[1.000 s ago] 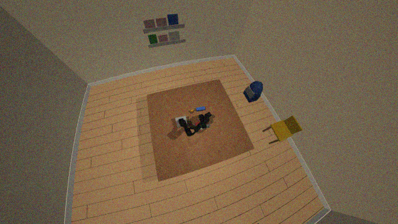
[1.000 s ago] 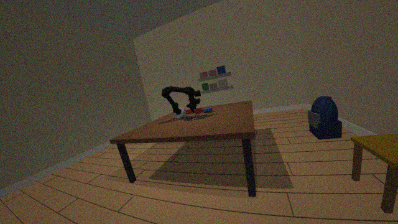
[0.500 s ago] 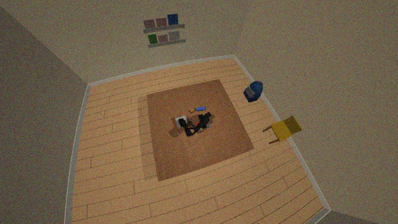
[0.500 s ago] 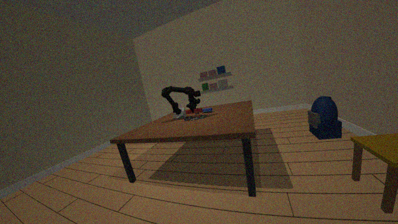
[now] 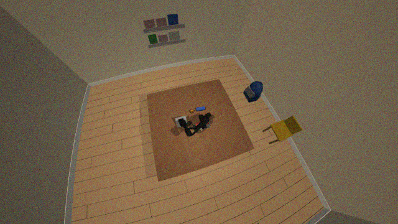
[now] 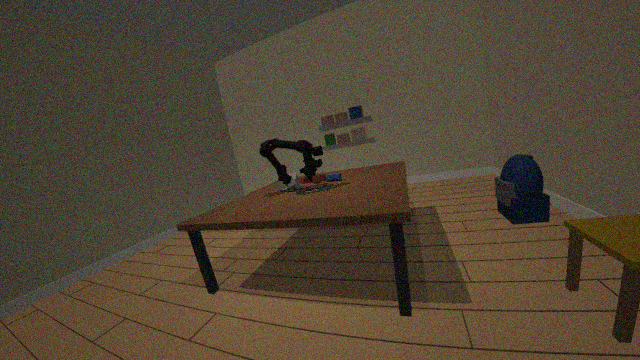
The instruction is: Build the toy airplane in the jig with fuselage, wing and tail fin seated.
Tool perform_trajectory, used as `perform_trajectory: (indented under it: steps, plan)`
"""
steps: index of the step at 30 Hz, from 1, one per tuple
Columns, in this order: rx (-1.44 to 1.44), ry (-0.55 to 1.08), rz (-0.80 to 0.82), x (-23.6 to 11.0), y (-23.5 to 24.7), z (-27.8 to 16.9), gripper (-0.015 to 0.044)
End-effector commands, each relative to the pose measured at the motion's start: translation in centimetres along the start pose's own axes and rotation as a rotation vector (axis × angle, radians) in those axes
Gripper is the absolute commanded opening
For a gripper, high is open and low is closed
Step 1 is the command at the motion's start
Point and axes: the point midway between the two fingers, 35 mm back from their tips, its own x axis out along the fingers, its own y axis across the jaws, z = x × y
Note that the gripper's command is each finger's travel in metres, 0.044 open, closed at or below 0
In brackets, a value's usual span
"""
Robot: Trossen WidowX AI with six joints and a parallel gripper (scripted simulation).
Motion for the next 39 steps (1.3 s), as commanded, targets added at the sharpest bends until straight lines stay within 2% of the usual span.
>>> perform_trajectory:
  steps: [1, 23, 28, 33, 39]
  plan:
    - [-0.009, 0.000, -0.006, 0.5, 0.0, -0.1, 0.0195]
    - [-0.008, 0.000, -0.008, 3.6, -0.1, -0.1, 0.0195]
    - [0.003, 0.001, -0.002, 3.5, -0.2, 0.0, 0.0161]
    - [0.003, 0.001, -0.002, 3.5, -0.2, 0.0, 0.0030]
    - [0.003, 0.001, -0.002, 3.5, -0.2, 0.0, 0.0188]
